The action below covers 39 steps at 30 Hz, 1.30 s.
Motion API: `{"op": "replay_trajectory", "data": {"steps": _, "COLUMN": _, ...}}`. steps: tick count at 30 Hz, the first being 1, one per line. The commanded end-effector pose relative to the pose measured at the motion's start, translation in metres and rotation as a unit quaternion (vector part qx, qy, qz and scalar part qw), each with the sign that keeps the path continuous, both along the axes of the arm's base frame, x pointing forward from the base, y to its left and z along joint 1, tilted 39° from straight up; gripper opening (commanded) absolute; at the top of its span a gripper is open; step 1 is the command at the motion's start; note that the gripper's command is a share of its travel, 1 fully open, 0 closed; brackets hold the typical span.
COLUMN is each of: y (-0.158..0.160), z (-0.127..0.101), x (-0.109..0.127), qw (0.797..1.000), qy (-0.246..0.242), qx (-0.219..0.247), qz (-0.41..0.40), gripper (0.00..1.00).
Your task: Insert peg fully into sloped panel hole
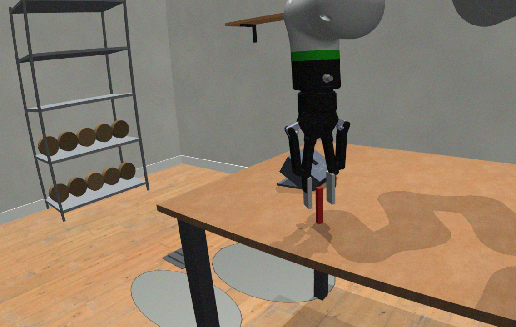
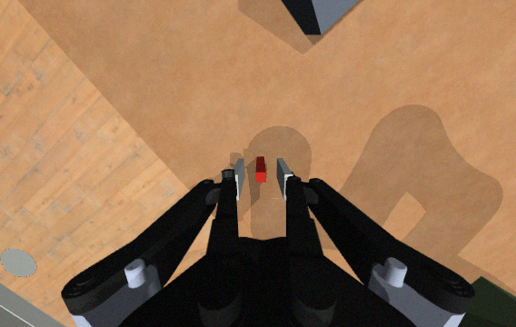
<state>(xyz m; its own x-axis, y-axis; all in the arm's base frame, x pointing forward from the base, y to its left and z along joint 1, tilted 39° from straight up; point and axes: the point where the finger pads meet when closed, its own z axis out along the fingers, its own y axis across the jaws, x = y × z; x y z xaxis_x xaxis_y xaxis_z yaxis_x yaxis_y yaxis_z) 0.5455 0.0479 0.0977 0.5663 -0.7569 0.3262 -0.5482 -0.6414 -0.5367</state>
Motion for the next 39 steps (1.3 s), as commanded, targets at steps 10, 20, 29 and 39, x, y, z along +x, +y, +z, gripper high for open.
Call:
{"op": "replay_trajectory", "data": {"steps": 10, "y": 0.000, "z": 0.000, "x": 0.000, "qw": 1.000, "qy": 0.000, "qx": 0.000, "qz": 0.000, "gripper": 0.14}}
{"op": "replay_trajectory", "data": {"steps": 20, "y": -0.001, "z": 0.004, "x": -0.003, "qw": 1.000, "qy": 0.000, "qx": 0.000, "qz": 0.000, "gripper": 0.00}}
{"op": "replay_trajectory", "data": {"steps": 29, "y": -0.007, "z": 0.042, "x": -0.032, "qw": 1.000, "qy": 0.000, "qx": 0.000, "qz": 0.000, "gripper": 0.00}}
{"op": "replay_trajectory", "data": {"steps": 39, "y": -0.012, "z": 0.056, "x": -0.044, "qw": 1.000, "qy": -0.001, "qx": 0.002, "qz": -0.006, "gripper": 0.00}}
